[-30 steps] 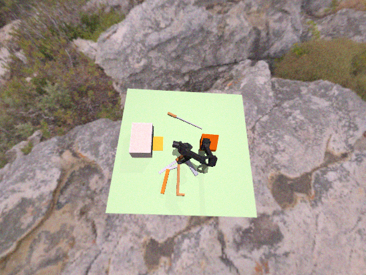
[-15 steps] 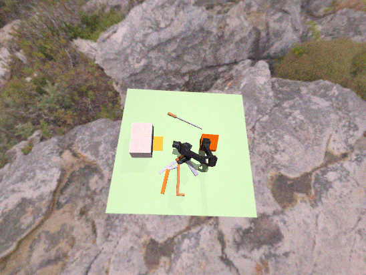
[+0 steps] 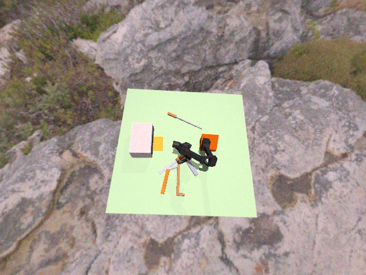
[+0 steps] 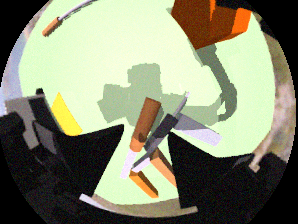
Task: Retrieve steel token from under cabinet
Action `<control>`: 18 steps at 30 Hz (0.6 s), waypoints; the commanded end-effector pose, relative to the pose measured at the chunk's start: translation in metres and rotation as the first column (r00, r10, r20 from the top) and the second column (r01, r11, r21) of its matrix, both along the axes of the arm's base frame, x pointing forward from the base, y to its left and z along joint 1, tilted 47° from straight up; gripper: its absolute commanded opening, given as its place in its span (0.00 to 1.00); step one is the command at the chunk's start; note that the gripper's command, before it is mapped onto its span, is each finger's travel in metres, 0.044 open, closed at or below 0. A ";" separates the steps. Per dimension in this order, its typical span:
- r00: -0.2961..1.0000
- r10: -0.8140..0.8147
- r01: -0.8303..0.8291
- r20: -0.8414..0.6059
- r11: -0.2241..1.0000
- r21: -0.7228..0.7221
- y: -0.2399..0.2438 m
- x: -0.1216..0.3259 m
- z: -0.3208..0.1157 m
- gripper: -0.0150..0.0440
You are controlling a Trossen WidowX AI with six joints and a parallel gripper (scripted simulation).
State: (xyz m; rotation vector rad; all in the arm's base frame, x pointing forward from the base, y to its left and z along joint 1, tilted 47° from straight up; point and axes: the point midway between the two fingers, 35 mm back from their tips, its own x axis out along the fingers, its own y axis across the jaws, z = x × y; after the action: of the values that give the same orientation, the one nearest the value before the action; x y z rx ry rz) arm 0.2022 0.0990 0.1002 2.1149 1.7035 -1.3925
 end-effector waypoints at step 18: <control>0.985 0.117 -0.118 0.126 0.993 -0.002 0.000 0.000 0.000 0.71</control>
State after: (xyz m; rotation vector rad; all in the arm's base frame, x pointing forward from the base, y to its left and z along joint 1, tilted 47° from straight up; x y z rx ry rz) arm 0.2023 0.0990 0.1002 2.0396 1.7458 -1.2323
